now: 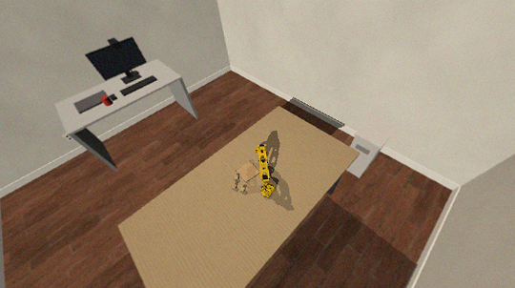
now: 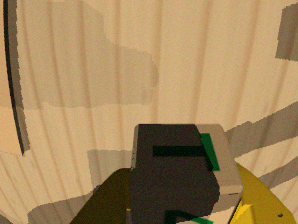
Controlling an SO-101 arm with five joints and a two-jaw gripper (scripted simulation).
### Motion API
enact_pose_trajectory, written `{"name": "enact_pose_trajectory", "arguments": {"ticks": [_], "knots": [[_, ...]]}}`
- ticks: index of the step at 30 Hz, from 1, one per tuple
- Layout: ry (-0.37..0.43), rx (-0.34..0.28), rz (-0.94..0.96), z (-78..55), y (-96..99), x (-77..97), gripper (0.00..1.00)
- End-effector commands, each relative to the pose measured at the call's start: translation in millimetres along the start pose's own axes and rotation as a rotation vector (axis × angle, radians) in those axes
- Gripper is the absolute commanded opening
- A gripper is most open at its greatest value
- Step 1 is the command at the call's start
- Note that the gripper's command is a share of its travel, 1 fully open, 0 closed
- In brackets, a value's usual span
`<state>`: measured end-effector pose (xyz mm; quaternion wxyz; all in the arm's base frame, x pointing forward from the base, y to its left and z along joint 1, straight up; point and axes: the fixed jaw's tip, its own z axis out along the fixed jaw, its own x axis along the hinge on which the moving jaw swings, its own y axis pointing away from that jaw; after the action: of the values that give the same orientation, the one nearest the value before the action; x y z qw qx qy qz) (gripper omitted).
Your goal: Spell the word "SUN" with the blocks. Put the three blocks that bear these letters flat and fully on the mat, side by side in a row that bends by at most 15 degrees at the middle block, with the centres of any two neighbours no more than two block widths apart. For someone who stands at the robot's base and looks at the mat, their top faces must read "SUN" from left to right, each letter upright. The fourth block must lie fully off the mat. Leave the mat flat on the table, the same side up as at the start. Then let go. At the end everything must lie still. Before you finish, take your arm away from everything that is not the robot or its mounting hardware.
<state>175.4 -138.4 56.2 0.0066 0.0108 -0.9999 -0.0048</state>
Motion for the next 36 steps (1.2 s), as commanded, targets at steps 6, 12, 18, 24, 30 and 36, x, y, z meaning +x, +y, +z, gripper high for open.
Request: {"name": "enact_pose_trajectory", "arguments": {"ticks": [6,12,18,24,30,36], "knots": [[-0.062,0.074,-0.325,-14.7,-6.3,-1.9,0.0],[-0.057,0.079,-0.485,-14.0,-6.6,-0.2,0.0],[-0.051,0.083,-0.616,-13.4,-7.0,1.1,0.0],[-0.047,0.087,-0.731,-12.8,-7.4,2.2,0.0],[-0.045,0.088,-0.783,-12.6,-7.7,2.7,0.0],[-0.043,0.089,-0.826,-12.4,-7.9,3.0,0.0]]}}
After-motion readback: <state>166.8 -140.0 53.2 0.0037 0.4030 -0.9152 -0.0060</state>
